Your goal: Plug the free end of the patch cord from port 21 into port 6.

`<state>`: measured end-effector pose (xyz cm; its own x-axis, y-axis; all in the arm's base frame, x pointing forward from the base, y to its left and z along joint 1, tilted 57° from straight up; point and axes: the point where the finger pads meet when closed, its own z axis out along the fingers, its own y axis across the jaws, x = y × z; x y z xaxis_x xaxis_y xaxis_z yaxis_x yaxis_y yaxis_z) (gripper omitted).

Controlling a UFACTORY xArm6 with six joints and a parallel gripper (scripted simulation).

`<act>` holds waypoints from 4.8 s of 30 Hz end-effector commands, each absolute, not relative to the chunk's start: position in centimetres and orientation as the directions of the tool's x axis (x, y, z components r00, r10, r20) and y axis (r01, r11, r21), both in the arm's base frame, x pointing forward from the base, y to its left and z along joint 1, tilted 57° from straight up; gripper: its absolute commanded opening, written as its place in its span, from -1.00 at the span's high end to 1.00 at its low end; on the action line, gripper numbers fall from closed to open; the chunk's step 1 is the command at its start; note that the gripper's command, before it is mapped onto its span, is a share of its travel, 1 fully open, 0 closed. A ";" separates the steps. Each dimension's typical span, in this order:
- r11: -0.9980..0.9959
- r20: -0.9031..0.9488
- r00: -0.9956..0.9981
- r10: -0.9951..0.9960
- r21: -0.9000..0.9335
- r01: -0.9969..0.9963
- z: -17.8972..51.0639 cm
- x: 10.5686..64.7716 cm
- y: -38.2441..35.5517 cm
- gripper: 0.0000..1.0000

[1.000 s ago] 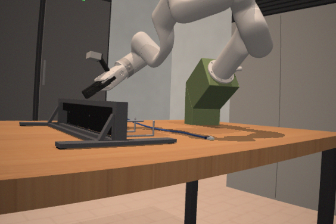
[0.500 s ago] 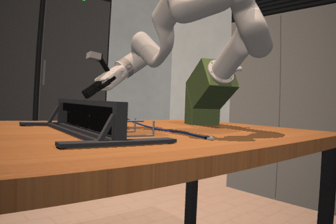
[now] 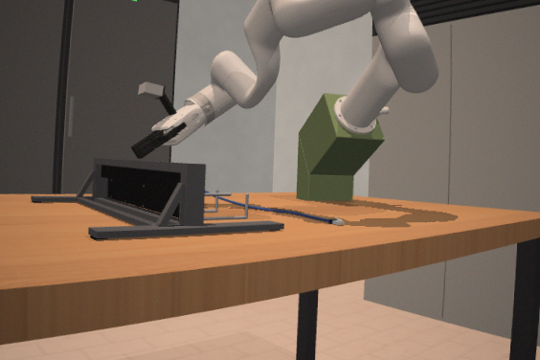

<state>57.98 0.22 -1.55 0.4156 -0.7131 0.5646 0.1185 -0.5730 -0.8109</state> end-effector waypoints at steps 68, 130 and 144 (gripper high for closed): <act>-0.504 0.827 0.548 0.128 -0.421 0.754 13.9 40.2 16.9 1.00; -0.185 0.836 0.052 0.547 0.060 0.981 22.7 32.5 25.4 1.00; -0.184 0.833 0.063 0.549 0.047 0.982 22.9 32.5 25.8 0.25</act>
